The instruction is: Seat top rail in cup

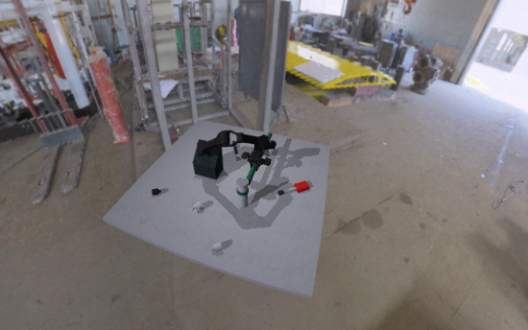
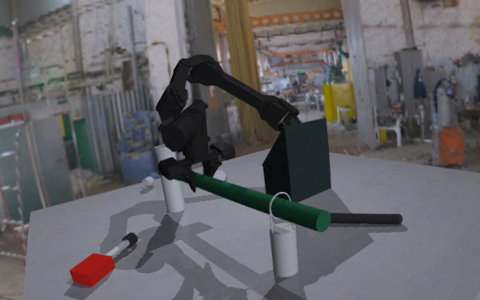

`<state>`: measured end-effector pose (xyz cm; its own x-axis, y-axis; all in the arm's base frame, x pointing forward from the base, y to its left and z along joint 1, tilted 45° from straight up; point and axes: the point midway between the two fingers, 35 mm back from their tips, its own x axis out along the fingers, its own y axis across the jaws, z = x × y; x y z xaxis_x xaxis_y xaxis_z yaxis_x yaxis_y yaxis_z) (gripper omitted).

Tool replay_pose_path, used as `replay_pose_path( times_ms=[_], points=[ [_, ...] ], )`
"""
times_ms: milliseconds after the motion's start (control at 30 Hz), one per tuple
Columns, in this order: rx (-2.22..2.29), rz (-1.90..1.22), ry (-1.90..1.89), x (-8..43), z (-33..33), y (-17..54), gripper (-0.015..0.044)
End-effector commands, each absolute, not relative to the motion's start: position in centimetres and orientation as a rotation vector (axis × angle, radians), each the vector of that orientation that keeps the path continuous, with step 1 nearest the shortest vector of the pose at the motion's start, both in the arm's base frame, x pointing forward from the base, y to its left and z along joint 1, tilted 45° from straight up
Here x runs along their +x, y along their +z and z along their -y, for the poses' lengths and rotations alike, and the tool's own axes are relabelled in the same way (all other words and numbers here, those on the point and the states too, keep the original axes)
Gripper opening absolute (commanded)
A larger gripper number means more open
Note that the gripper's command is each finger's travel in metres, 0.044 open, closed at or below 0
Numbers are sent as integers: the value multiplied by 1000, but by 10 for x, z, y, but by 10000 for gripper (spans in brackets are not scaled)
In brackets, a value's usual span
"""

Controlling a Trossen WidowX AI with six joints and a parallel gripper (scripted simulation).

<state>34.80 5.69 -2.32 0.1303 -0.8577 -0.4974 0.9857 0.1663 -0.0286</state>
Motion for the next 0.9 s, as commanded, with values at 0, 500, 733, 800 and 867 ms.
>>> replay_pose_path(
  times_ms=[0,500,733,800,867],
  points=[
    [347,-428,-1364,349,-52,-12,0],
    [344,-440,-1376,347,-48,-16,0],
    [344,-440,-1376,347,-48,-16,79],
    [344,-440,-1376,347,-48,-16,131],
    [344,-440,-1376,347,-48,-16,184]
  ],
)
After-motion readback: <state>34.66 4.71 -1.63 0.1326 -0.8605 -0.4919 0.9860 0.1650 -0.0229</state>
